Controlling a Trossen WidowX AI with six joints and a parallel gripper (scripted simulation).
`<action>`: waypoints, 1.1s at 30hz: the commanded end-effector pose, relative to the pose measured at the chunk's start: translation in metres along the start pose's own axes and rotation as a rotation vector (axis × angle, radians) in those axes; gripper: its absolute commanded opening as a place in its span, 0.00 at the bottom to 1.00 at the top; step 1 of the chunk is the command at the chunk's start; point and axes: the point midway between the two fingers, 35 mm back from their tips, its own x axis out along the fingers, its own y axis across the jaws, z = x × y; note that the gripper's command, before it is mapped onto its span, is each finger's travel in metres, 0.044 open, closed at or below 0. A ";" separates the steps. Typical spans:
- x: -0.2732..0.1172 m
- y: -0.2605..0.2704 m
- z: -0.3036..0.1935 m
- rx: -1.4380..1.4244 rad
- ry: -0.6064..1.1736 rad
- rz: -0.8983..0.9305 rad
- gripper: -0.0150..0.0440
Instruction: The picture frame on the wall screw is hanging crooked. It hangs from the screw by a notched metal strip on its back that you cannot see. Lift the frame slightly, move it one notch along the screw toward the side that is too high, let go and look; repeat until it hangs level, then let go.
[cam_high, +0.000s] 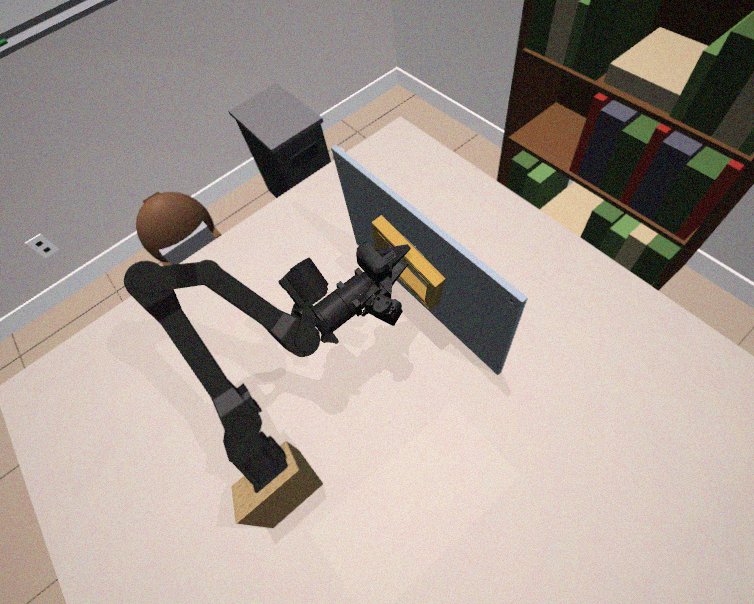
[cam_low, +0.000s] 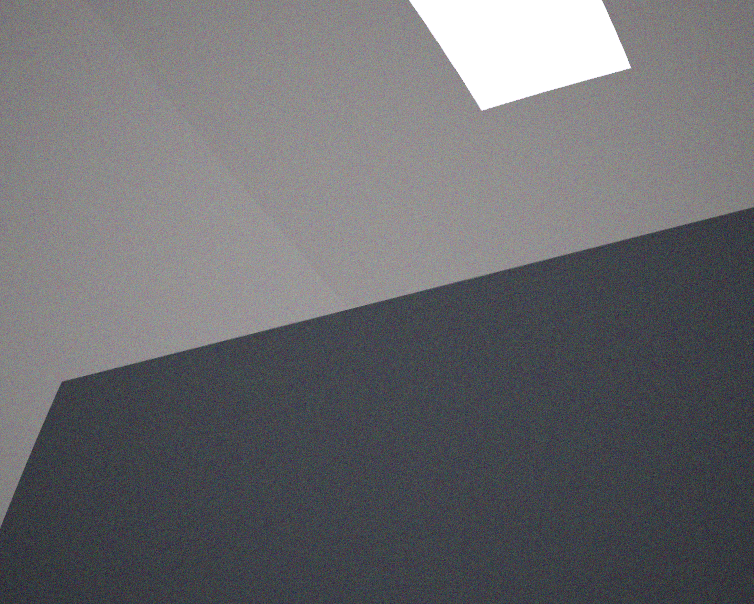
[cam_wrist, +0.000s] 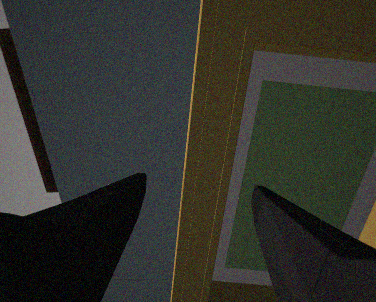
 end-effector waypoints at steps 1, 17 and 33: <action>0.001 -0.001 0.000 0.005 0.002 -0.004 0.69; 0.001 -0.001 -0.001 0.005 0.002 -0.004 0.43; 0.001 -0.001 -0.001 0.005 0.002 -0.004 0.25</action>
